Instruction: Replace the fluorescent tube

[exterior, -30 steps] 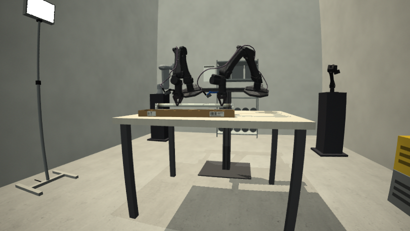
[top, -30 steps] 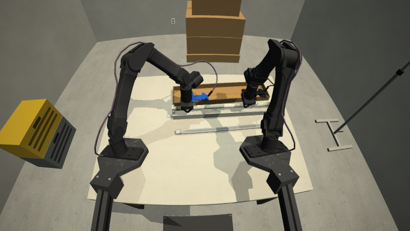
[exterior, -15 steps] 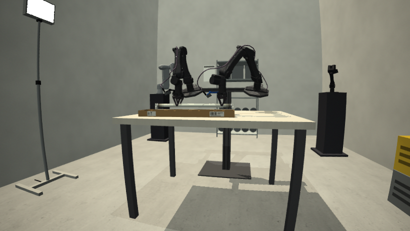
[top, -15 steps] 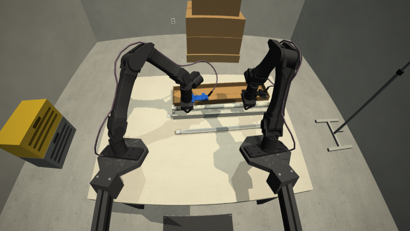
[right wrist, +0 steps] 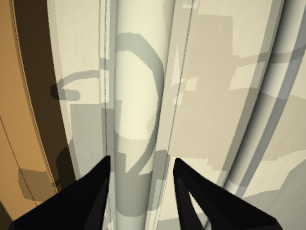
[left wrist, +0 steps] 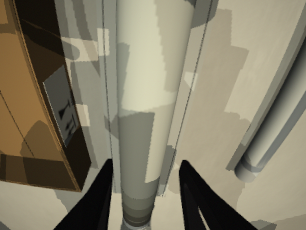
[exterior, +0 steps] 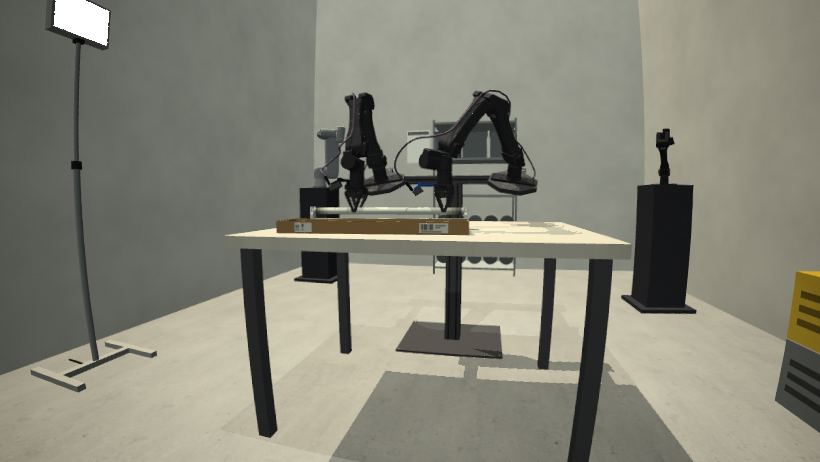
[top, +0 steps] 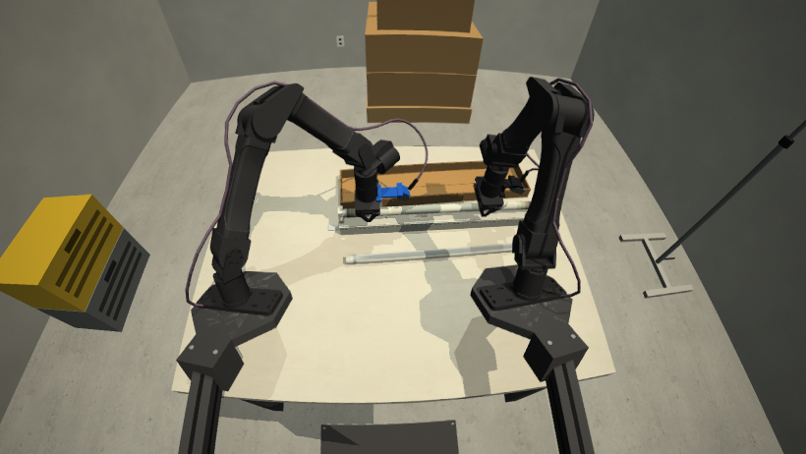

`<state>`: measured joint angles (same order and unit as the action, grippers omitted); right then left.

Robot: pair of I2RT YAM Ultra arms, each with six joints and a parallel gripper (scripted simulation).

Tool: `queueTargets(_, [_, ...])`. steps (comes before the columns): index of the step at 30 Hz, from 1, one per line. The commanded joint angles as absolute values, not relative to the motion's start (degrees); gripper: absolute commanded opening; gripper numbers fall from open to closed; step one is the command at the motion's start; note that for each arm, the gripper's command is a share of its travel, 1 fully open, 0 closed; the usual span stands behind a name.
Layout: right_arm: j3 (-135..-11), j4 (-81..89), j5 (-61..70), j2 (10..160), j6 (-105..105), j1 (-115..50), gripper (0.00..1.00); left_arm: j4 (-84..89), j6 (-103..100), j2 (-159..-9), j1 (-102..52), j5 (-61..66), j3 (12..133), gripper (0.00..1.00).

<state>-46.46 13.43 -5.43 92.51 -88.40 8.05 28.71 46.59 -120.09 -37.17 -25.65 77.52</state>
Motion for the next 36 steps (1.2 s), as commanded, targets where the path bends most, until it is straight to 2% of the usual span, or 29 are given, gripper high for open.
queueTargets(1, [-47.0,17.4,-6.3,89.3,-89.1,7.2,0.49,31.7,45.3,-117.2,-38.8,-26.2,77.8,0.49])
queueTargets(17, [-49.1,28.6,-7.1,79.6,-89.9,6.4,0.49,40.4,41.9,-111.2,-41.9,-27.1,80.6,0.49])
queueTargets(30, [-47.2,24.2,-6.9,82.7,-89.1,7.1,0.49,36.5,44.0,-112.2,-40.0,-26.2,76.8,0.49])
queueTargets(36, [-45.5,21.8,-3.7,80.0,-86.3,9.8,0.49,39.0,43.4,-113.7,-39.8,-25.6,80.5,0.49])
